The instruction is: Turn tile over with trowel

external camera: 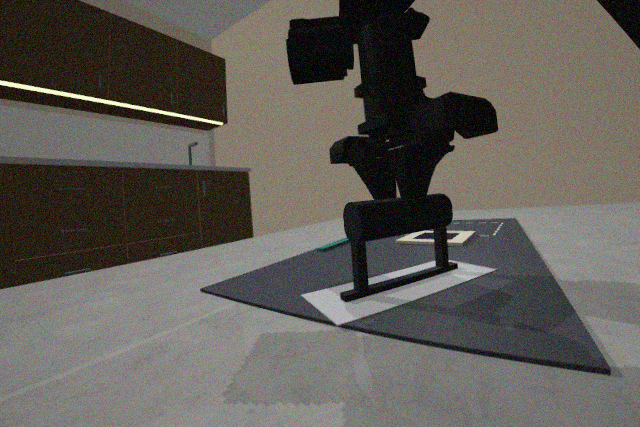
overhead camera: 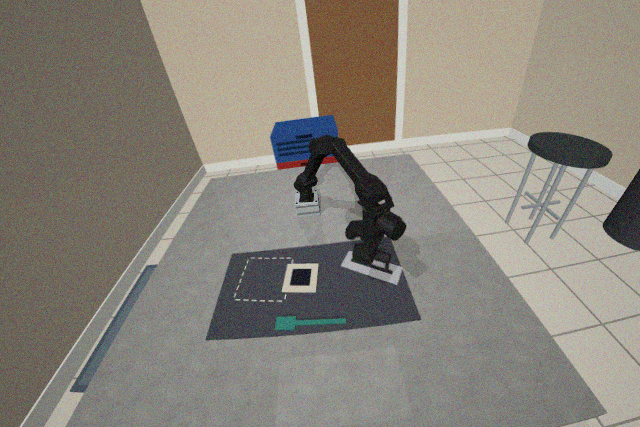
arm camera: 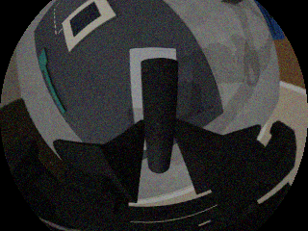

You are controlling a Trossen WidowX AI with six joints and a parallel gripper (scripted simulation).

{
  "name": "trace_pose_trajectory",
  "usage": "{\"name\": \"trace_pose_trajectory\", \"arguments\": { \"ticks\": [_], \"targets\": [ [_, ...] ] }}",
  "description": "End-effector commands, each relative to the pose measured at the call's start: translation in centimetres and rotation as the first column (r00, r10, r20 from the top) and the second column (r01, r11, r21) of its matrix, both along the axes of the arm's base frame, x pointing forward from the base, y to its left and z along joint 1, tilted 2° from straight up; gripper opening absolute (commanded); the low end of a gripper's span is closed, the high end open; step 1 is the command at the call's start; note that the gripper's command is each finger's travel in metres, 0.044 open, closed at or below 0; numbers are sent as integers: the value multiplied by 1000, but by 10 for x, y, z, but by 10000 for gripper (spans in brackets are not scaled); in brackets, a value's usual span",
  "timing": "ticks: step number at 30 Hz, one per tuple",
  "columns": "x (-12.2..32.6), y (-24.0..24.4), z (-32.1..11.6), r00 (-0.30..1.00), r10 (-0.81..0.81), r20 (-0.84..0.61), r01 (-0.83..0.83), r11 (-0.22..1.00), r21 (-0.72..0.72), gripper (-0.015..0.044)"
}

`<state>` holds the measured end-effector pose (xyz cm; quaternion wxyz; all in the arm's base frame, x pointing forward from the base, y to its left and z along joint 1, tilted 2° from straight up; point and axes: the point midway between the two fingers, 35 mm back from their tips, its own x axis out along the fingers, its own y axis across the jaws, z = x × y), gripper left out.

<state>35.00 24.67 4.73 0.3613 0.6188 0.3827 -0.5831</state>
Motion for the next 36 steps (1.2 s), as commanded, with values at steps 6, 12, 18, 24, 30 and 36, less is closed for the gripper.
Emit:
{"name": "trace_pose_trajectory", "arguments": {
  "ticks": [6, 12, 18, 24, 30, 36],
  "targets": [
    [0, 0, -1, 1000, 15, 1, -15, 1000, 0, 130],
    [0, 0, -1, 983, 181, 9, -181, 984, -5, 130],
    [0, 0, -1, 938, 347, 17, -347, 938, -12, 130],
    [0, 0, -1, 922, 386, 19, -385, 923, -14, 130],
    [0, 0, -1, 922, 386, 19, -385, 923, -14, 209],
    [0, 0, -1, 922, 386, 19, -385, 923, -14, 270]
  ]
}}
